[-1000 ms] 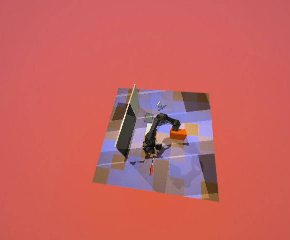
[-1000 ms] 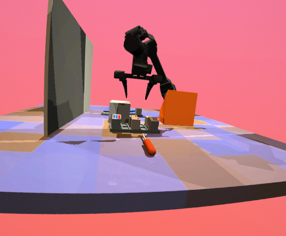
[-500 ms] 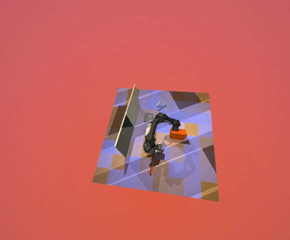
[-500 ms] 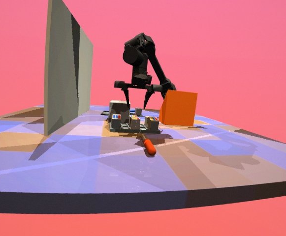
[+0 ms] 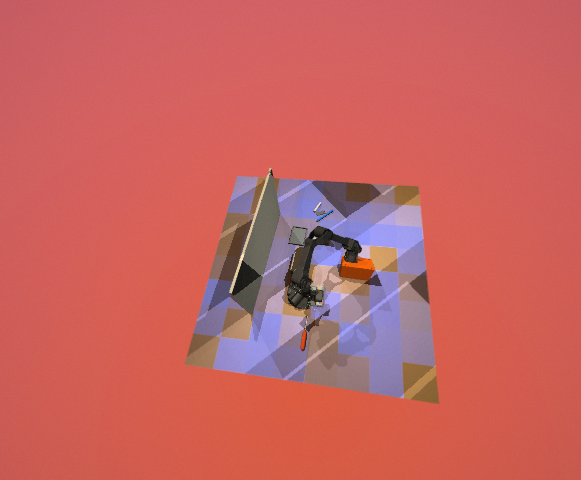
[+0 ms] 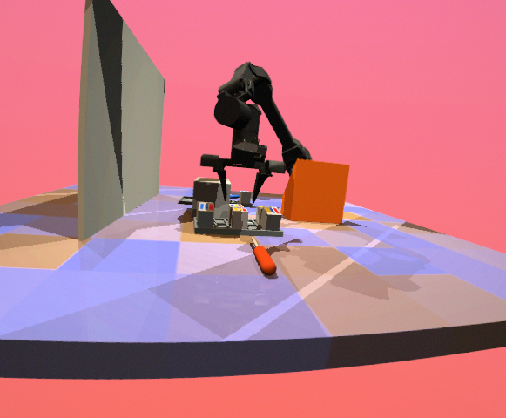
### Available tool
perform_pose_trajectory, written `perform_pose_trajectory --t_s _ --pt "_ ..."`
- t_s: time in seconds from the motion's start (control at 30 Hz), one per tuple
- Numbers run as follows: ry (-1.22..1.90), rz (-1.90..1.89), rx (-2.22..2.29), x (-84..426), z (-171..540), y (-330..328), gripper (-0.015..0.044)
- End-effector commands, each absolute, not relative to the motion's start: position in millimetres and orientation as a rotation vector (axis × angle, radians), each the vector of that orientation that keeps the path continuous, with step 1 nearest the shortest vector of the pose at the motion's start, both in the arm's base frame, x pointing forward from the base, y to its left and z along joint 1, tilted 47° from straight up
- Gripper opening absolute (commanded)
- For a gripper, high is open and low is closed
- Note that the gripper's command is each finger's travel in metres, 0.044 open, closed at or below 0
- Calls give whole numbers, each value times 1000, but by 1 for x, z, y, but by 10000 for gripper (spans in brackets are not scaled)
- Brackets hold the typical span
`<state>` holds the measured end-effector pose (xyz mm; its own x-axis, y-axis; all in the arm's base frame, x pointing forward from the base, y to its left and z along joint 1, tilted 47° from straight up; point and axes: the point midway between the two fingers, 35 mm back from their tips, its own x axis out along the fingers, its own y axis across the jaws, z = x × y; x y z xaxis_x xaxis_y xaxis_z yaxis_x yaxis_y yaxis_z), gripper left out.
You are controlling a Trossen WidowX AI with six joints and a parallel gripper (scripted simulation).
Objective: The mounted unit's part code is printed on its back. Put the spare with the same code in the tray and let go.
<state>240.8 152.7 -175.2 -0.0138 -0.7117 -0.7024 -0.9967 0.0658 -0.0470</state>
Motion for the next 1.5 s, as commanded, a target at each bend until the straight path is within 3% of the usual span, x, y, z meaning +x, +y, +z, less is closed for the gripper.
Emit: perform_pose_trajectory --t_s 0.0,1.47 --pt "1793 652 -1712 238 -180 144 300" --pt "1795 648 -1714 236 -210 110 300"
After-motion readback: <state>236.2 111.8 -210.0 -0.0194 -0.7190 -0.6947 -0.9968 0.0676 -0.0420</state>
